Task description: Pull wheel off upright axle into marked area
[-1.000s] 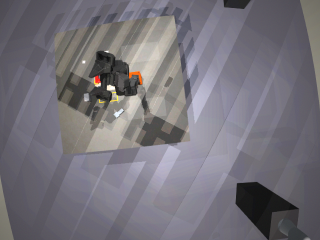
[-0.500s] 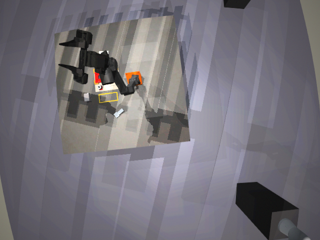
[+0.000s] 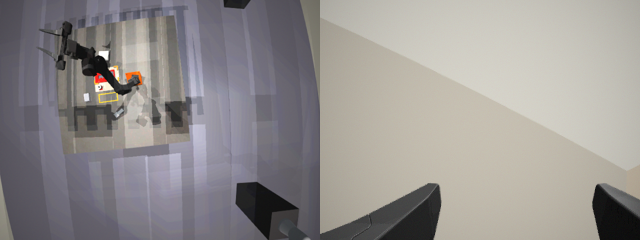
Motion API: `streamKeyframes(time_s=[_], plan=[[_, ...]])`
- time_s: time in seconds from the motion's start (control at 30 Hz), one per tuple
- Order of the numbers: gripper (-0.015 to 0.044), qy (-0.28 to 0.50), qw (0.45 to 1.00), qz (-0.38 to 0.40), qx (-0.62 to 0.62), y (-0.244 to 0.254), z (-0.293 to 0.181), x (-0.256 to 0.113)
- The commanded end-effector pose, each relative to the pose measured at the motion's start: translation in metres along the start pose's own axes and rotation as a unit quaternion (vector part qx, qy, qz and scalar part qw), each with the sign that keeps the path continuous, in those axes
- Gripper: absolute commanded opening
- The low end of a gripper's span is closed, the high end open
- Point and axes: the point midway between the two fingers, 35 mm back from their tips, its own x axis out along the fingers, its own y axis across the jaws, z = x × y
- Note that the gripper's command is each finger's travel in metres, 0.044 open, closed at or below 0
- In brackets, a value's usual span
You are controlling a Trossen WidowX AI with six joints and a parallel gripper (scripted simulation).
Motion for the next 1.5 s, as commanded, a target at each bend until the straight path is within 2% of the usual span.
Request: streamKeyframes(time_s=[0.0,0.33,0.7,1.07,1.47], plan=[[0.03,0.058,0.998,-0.012,0.0,-0.005,-0.043,0.006],[0.03,0.21,0.977,-0.029,0.007,-0.004,-0.156,0.006],[0.03,0.379,0.925,-0.019,0.004,0.014,-0.274,-0.025],[0.03,0.54,0.841,0.011,-0.009,0.045,-0.375,-0.087],[0.03,0.699,0.711,0.083,-0.007,0.094,-0.456,-0.18]])
